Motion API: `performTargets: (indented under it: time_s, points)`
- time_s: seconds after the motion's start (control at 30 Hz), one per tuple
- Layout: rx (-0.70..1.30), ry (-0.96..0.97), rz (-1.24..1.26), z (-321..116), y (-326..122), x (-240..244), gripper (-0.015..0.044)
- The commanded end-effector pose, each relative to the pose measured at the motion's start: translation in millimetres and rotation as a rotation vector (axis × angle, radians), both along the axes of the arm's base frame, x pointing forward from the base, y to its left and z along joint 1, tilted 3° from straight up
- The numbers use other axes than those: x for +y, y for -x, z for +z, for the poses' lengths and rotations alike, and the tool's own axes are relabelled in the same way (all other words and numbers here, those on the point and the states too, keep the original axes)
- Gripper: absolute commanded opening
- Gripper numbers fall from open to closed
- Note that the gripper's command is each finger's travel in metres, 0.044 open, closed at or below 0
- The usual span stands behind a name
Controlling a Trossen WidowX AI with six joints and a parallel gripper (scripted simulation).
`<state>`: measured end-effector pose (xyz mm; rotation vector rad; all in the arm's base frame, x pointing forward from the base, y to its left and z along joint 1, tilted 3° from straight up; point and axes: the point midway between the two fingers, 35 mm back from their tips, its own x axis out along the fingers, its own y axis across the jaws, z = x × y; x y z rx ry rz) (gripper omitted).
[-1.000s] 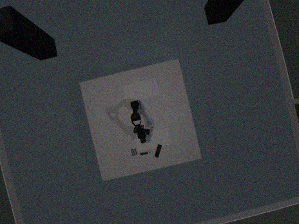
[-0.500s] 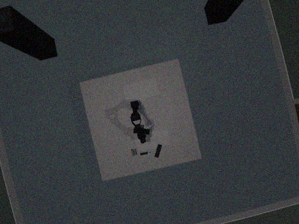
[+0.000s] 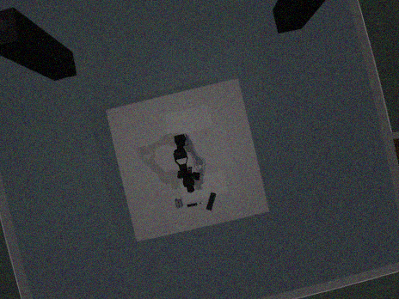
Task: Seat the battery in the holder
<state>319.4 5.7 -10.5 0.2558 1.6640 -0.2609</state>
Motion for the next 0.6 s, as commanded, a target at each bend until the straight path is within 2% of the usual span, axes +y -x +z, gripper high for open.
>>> performTargets:
  time_s: [0.0,0.07,0.57]
  points:
    - [-0.042,0.000,0.003,41.1,-5.9,-2.2,0.0395]
    - [-0.043,0.000,0.003,48.0,-5.1,-2.6,0.0440]
    - [-0.043,0.000,0.003,48.0,-4.1,-2.0,0.0440]
